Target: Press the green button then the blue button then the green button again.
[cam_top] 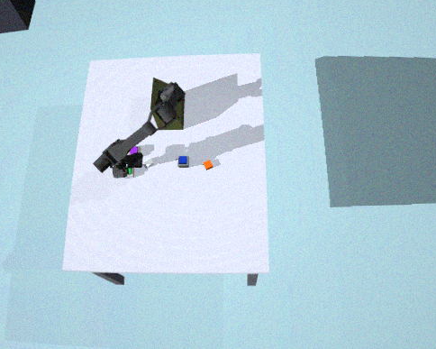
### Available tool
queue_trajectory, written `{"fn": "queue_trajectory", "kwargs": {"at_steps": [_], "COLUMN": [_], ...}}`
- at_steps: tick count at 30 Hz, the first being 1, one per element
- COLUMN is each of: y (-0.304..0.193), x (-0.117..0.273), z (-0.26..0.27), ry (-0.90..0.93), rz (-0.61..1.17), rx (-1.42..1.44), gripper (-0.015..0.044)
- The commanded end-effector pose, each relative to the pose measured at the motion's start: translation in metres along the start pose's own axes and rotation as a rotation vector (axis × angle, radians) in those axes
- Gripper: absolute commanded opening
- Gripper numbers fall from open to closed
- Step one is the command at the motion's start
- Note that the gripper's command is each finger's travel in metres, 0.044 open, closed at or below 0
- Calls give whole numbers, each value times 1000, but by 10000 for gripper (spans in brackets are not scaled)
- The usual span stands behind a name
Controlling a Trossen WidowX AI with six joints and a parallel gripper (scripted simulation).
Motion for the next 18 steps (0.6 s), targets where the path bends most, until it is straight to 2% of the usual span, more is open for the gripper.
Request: {"fn": "queue_trajectory", "kwargs": {"at_steps": [1, 18], "y": [0, 1], "x": [1, -10], "z": [0, 0], "ry": [-2, -2], "rz": [-11, -11], "rx": [-4, -4], "gripper": [20, 20]}}
Point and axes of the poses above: the point midway between the two fingers, 35 mm back from their tips, its own x axis back along the fingers, its own z axis across the jaws, y = z × x, the point moved 8 cm from there along x, back along the fingers, and after that the axes turned 14 degrees about x, right-handed, at the moved point
